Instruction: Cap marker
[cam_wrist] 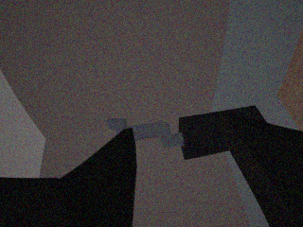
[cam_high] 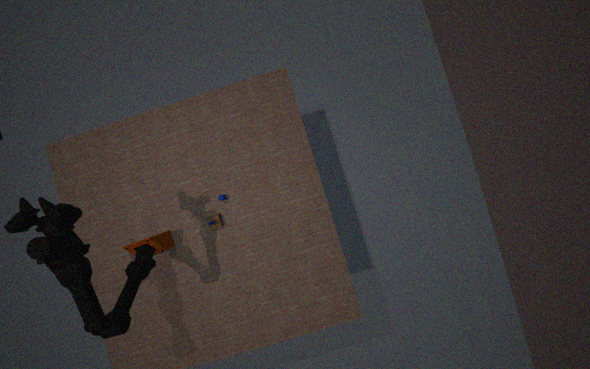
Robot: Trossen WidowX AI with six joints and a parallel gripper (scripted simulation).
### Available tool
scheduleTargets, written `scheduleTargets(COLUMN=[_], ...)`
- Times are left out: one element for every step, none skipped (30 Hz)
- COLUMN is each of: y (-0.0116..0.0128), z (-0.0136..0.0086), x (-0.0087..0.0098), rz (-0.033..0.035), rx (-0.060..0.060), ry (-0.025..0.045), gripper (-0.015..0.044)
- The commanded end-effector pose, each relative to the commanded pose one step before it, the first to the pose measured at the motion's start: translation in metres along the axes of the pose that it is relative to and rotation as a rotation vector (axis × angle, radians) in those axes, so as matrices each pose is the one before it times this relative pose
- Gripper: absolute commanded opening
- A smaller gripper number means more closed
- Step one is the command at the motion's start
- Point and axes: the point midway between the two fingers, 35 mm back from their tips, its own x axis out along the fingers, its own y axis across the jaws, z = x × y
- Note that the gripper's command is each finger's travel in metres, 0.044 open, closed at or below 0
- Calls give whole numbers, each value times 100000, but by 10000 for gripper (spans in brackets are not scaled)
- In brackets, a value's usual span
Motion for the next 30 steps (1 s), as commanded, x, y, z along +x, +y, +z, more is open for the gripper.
scheduleTargets(y=[-2397,-735,-762,-669,-694,-752,-794,-823,-847,-866,-884,-900,-917,-934,-952,-968,-986,-1002,-1016,-1030,-1042,-1054,-1062,-1069,-1074,-1076,-1078,-1075,-1070,-1063], z=[5883,1648,1628,1372,1366,1419,1436,1427,1407,1379,1351,1320,1290,1263,1235,1206,1179,1149,1118,1086,1053,1020,983,947,909,870,831,789,748,706], x=[-524,42,77,99,125,159,192,225,257,289,320,351,382,414,447,480,514,548,582,617,653,689,724,761,797,834,872,908,945,983], rz=[-8783,-2900,-3029,-2682,-2794,-3041,-3227,-3362,-3477,-3571,-3664,-3752,-3839,-3934,-4030,-4121,-4221,-4313,-4402,-4489,-4574,-4657,-4728,-4801,-4861,-4917,-4975,-5013,-5049,-5078], rx=[6281,1773,1740,1454,1435,1475,1473,1441,1395,1337,1276,1210,1141,1070,996,915,832,741,644,540,430,312,187,54,-87,-237,-396,-562,-738,-924], ry=[-15077,-4045,-3921,-3243,-3172,-3235,-3208,-3119,-3007,-2876,-2745,-2611,-2478,-2351,-2222,-2091,-1963,-1828,-1692,-1554,-1413,-1271,-1124,-977,-828,-677,-526,-374,-222,-71], gripper=[237,237,237,237,237,237,237,237,237,237,237,237,237,237,237,237,237,237,237,237,237,237,237,237,237,237,237,237,237,237])
